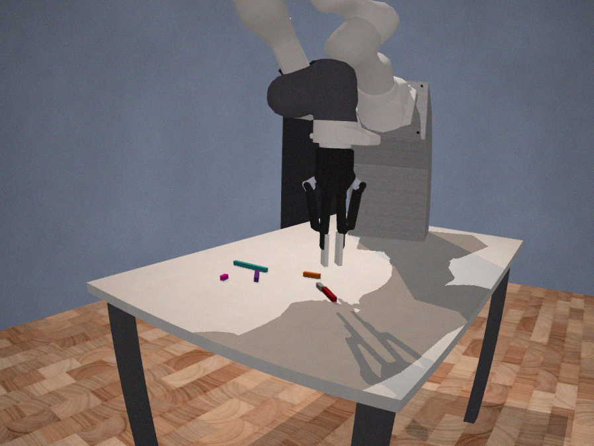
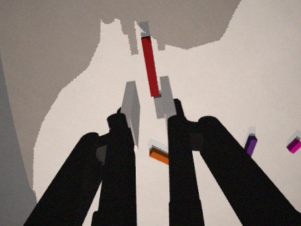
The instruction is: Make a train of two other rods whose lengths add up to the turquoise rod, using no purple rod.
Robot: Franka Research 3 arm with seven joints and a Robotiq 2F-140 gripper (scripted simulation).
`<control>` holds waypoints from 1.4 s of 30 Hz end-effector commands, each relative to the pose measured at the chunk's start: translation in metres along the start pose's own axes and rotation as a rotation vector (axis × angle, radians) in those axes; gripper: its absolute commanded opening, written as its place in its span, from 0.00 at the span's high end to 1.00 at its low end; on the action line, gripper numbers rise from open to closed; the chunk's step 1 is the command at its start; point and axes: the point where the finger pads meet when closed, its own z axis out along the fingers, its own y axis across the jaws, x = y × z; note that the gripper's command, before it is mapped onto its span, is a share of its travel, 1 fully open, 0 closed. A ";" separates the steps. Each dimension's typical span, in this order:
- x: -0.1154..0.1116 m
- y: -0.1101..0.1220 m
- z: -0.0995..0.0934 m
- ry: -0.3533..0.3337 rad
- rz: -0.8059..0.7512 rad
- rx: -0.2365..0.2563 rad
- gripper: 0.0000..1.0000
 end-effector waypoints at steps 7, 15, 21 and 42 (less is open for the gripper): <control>0.001 0.000 -0.001 0.002 -0.010 0.001 0.85; 0.001 0.000 0.000 0.002 -0.010 0.001 0.85; 0.001 0.000 0.001 0.002 -0.010 0.001 0.85; 0.002 0.001 0.021 0.002 -0.010 0.001 0.85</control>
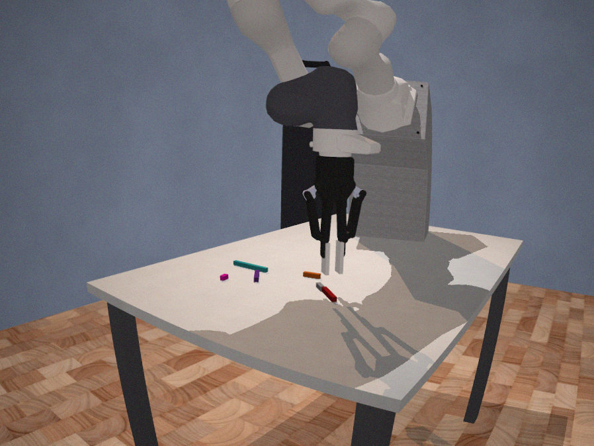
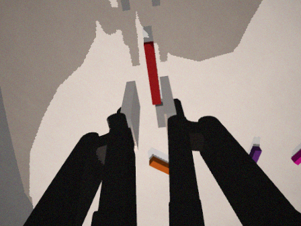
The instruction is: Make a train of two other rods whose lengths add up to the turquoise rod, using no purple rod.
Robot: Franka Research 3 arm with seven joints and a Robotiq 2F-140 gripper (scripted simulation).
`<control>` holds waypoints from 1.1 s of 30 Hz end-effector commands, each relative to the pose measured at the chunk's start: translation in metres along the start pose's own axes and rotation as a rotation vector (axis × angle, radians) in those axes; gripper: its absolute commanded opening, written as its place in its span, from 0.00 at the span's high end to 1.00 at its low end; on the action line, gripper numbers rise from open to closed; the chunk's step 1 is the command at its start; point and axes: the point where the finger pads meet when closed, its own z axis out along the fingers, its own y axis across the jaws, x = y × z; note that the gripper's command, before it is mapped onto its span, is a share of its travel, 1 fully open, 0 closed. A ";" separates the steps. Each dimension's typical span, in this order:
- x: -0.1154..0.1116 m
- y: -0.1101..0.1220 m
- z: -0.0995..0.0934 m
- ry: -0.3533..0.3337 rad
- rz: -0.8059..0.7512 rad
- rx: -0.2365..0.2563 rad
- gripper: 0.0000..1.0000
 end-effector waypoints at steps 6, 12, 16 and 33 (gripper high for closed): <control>-0.001 0.003 0.014 0.000 0.010 -0.006 0.85; -0.001 0.003 0.020 0.000 0.010 -0.006 0.85; -0.001 0.003 0.025 0.000 0.010 -0.006 0.85; -0.001 0.004 0.033 0.000 0.010 -0.006 0.85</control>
